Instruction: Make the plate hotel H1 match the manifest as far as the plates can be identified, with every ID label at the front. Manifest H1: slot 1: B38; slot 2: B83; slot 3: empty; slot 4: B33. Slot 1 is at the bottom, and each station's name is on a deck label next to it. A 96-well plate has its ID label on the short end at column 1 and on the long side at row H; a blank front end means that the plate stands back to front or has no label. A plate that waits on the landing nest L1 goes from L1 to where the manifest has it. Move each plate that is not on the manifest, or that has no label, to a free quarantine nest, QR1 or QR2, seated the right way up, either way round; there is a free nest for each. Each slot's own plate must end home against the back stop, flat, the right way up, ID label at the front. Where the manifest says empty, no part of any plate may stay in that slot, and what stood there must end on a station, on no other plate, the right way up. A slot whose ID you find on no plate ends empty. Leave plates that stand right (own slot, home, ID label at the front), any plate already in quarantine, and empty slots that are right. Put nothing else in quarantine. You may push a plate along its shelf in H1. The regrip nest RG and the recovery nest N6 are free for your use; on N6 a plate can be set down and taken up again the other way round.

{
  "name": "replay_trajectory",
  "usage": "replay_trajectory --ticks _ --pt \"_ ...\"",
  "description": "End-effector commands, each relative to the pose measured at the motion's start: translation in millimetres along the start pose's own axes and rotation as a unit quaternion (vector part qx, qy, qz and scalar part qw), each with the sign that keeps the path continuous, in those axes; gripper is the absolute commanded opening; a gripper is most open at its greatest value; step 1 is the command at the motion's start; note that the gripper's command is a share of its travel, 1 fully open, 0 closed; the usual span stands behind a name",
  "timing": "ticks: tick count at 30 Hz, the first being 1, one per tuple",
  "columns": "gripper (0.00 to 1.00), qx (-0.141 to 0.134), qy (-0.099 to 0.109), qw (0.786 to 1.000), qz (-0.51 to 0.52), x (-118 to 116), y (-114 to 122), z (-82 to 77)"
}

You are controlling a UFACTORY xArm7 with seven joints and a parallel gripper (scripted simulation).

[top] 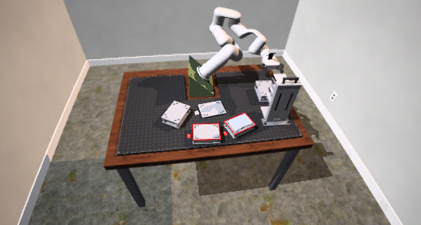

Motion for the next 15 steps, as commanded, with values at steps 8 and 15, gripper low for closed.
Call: replay_trajectory --ticks 8,15 --pt "1.00 0.000 0.000 1.000 0.001 4 21 -0.2" --pt "1.00 0.000 0.001 1.000 0.000 7 40 -0.1"
Point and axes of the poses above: the point where the finger pads meet when closed, its own z axis out along the fingers, its own x axis across the jaws, y = z × x, the point moved 1 cm from there along -z, back along the fingers, and after that the axes turned 9 degrees about z, right-handed, at the moved point
